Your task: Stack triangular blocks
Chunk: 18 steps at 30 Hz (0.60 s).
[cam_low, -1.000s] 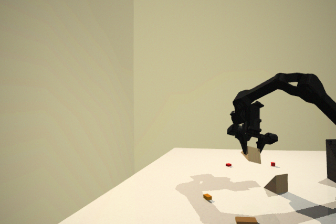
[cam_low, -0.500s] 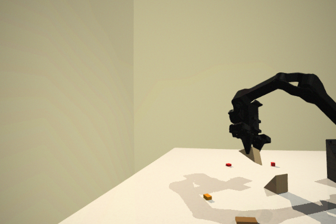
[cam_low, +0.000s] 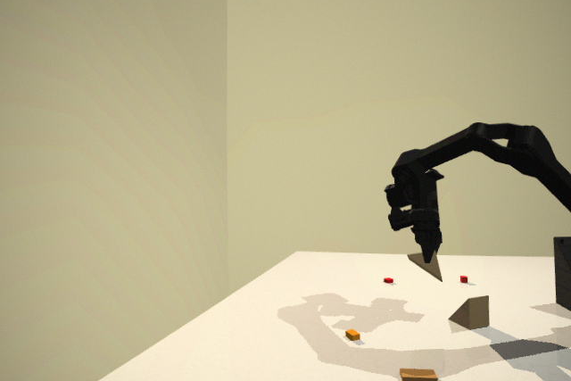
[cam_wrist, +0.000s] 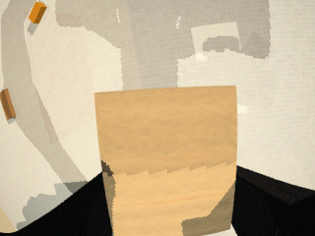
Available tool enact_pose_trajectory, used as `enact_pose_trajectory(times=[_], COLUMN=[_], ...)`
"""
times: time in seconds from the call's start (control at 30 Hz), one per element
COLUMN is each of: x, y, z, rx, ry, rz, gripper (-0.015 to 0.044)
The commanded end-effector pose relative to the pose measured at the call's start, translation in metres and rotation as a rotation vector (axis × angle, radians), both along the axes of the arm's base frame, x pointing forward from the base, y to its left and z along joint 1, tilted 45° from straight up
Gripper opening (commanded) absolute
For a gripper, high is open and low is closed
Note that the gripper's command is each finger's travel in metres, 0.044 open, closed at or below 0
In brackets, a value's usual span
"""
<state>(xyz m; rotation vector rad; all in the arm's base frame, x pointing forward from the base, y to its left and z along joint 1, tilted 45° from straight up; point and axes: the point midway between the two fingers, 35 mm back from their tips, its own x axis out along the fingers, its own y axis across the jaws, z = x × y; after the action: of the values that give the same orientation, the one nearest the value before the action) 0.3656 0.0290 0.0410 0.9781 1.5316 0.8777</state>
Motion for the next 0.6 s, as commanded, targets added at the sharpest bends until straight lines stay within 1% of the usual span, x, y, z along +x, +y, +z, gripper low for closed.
enact_pose_trajectory(times=[0.0, 0.57], x=[0.0025, 0.0035], y=[-0.0008, -0.0002], z=[0.0015, 0.0031], rx=[-0.006, 0.006], ry=[-0.115, -0.631], rz=[0.053, 0.334], gripper=[0.0, 0.0])
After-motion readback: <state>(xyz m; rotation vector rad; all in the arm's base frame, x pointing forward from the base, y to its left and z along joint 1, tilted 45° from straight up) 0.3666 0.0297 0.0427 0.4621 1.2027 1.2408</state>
